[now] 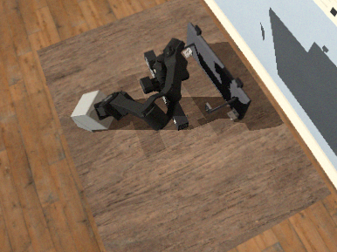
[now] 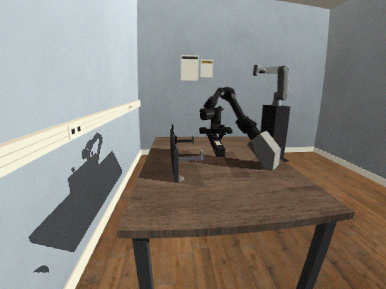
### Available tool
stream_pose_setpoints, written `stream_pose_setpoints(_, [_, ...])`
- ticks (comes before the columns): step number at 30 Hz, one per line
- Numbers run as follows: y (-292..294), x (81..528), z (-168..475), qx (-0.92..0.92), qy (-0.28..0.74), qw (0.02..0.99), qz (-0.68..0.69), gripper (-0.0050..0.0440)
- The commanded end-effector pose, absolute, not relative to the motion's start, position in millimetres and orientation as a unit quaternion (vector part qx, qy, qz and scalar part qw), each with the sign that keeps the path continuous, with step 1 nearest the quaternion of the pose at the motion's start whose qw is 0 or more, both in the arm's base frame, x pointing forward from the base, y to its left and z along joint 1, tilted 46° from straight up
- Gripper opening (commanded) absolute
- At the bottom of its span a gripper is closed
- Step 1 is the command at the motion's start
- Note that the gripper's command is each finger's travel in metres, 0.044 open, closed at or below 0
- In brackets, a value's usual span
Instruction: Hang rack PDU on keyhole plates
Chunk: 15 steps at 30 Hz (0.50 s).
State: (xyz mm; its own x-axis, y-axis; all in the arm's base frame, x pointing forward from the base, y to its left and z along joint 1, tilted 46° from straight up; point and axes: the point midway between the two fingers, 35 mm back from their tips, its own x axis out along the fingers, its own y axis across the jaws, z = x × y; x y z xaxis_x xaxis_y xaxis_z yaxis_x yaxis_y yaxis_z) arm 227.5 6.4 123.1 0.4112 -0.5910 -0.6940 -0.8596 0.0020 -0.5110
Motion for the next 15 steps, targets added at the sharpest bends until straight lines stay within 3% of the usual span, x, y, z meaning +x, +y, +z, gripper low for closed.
stream_pose_setpoints(1, [4, 244, 127, -0.703, 0.508, 0.472, 0.156, -0.0050])
stream_pose_setpoints(15, [-5, 264, 131, -0.723, 0.501, 0.444, 0.170, -0.0050])
